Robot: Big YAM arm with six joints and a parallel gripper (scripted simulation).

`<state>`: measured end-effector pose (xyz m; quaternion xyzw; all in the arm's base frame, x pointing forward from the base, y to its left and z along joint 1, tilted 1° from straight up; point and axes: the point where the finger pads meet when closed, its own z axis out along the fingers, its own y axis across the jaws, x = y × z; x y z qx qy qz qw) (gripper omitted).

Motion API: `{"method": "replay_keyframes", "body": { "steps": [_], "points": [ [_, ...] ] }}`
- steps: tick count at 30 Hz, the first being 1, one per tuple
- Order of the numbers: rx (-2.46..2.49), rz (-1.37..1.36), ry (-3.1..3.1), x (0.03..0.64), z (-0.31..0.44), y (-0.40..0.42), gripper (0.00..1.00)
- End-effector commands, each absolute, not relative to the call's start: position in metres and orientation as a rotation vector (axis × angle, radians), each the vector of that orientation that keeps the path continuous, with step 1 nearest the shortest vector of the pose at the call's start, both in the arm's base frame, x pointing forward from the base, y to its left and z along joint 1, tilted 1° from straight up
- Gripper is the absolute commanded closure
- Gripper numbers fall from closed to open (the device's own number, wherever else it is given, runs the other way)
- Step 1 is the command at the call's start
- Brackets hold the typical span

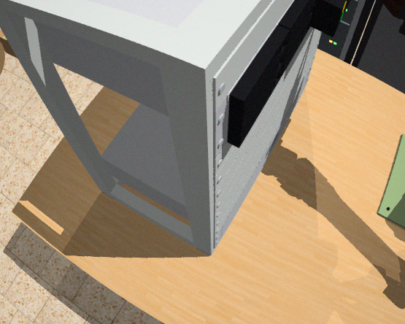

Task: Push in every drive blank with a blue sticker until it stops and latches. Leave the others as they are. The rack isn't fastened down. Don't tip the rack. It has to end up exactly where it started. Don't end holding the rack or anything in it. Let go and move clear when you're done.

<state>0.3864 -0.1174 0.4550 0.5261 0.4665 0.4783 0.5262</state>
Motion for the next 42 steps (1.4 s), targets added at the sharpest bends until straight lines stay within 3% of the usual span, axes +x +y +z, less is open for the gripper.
{"method": "replay_keyframes", "body": {
  "steps": [1, 19, 26, 42],
  "points": [
    [1.236, 1.147, 1.095, 0.389, 0.466, -0.122, 1.0],
    [1.246, 1.145, 1.099, 0.386, 0.462, -0.121, 1.0],
    [1.18, 1.167, 1.078, 0.395, 0.498, -0.115, 1.0],
    [1.23, 1.158, 1.109, 0.415, 0.475, -0.117, 1.0]
  ]
}}
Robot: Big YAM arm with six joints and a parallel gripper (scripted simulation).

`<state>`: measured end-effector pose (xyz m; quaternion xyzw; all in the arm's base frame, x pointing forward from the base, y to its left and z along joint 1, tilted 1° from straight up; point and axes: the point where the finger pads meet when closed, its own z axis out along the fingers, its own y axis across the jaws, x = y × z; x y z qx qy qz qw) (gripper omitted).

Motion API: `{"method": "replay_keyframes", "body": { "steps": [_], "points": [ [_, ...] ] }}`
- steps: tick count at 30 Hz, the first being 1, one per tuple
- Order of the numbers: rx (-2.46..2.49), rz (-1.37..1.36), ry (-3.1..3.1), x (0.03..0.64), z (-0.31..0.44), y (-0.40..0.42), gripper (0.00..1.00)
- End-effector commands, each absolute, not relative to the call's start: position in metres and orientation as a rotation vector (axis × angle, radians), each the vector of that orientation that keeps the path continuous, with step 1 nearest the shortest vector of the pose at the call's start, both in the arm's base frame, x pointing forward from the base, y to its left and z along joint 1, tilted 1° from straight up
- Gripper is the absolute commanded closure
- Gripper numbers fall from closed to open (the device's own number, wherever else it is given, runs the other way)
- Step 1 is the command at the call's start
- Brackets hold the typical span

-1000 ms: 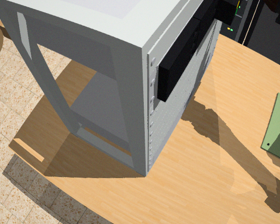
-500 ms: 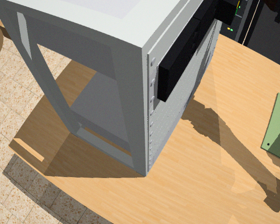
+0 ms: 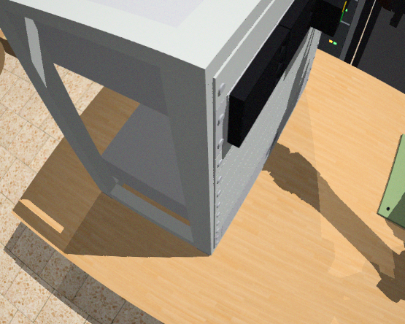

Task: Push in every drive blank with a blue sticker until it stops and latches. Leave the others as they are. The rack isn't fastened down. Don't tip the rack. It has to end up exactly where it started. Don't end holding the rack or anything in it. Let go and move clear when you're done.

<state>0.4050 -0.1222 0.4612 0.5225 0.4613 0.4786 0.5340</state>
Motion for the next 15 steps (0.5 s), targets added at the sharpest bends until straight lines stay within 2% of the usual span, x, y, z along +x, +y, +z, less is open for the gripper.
{"method": "replay_keyframes", "body": {
  "steps": [1, 15],
  "points": [
    [1.23, 1.158, 1.109, 0.415, 0.475, -0.117, 1.0],
    [1.18, 1.167, 1.078, 0.432, 0.495, -0.118, 1.0]
  ]
}}
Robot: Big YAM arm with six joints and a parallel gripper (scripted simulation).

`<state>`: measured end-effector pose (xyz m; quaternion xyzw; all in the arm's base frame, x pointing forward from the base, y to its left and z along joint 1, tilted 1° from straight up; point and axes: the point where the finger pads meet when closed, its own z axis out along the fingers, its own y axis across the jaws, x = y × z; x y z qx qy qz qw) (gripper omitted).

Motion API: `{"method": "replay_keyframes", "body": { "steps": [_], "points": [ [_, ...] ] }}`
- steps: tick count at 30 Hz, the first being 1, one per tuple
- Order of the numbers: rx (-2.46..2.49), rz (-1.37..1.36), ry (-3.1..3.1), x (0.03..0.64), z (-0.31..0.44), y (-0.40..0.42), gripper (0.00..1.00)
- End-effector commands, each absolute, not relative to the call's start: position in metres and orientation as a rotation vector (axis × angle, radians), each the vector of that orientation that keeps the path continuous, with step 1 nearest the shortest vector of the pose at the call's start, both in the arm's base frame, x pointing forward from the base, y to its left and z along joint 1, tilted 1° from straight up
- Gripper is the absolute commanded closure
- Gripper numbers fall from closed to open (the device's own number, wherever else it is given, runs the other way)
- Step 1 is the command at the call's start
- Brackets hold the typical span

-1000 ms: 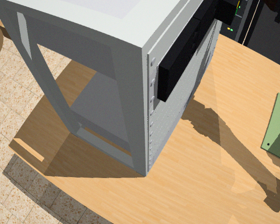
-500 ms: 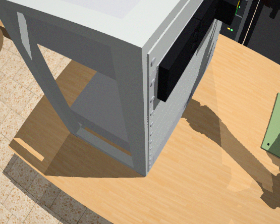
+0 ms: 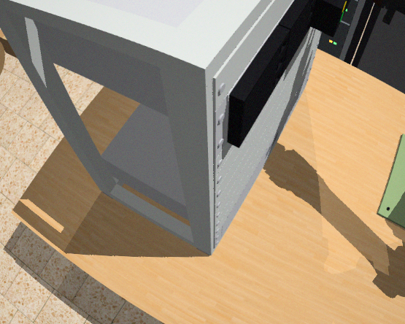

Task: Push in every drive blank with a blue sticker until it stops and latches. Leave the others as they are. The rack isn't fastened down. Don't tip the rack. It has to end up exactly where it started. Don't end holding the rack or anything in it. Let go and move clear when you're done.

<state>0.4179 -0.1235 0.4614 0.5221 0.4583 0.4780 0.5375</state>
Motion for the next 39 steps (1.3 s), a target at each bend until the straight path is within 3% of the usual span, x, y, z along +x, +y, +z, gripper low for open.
{"method": "replay_keyframes", "body": {
  "steps": [1, 2, 5, 26, 39],
  "points": [
    [1.18, 1.167, 1.078, 0.432, 0.495, -0.118, 1.0],
    [1.215, 1.16, 1.101, 0.436, 0.47, -0.118, 1.0],
    [1.19, 1.165, 1.085, 0.441, 0.49, -0.118, 1.0],
    [1.271, 1.148, 1.138, 0.441, 0.442, -0.117, 1.0],
    [1.264, 1.142, 1.104, 0.355, 0.446, -0.113, 1.0]
  ]
}}
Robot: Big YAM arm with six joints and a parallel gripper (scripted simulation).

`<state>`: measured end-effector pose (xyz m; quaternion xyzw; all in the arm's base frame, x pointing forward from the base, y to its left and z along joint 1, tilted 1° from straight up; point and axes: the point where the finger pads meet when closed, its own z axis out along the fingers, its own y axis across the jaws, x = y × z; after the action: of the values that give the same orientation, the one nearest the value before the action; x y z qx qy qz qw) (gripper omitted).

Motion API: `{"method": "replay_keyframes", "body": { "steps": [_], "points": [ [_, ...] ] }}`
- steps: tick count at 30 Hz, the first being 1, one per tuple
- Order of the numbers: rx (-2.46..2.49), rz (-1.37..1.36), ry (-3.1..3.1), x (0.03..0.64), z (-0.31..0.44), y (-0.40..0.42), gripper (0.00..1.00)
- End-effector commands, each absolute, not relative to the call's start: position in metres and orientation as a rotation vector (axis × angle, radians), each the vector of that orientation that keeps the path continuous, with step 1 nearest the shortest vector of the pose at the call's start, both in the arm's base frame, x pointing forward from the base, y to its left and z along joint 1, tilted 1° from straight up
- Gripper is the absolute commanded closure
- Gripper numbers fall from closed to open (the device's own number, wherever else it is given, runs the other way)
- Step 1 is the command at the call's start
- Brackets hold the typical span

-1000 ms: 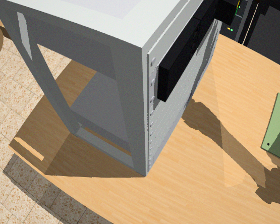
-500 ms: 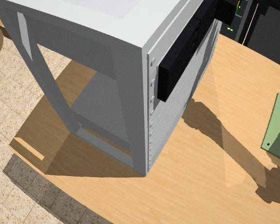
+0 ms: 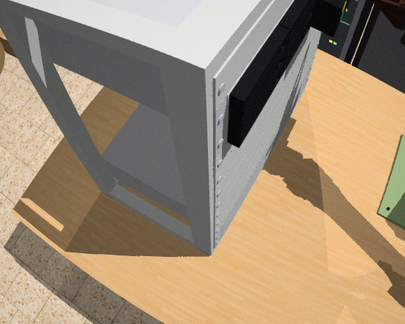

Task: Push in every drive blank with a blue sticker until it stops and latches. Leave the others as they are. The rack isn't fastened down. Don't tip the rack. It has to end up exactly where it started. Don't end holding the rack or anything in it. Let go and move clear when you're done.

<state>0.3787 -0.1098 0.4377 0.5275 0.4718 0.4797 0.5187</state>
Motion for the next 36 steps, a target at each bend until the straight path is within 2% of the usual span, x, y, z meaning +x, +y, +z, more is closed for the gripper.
{"method": "replay_keyframes", "body": {
  "steps": [1, 6, 23, 25, 27, 28, 36],
  "points": [
    [1.265, 1.143, 1.104, 0.348, 0.446, -0.112, 1.0],
    [1.264, 1.145, 1.101, 0.329, 0.446, -0.109, 1.0],
    [1.222, 1.15, 1.083, 0.322, 0.538, -0.116, 1.0],
    [1.284, 1.152, 1.117, 0.332, 0.498, -0.116, 1.0],
    [1.248, 1.159, 1.109, 0.342, 0.506, -0.115, 1.0],
    [1.181, 1.165, 1.08, 0.343, 0.546, -0.112, 1.0],
    [1.179, 1.165, 1.079, 0.388, 0.547, -0.117, 1.0]
  ]
}}
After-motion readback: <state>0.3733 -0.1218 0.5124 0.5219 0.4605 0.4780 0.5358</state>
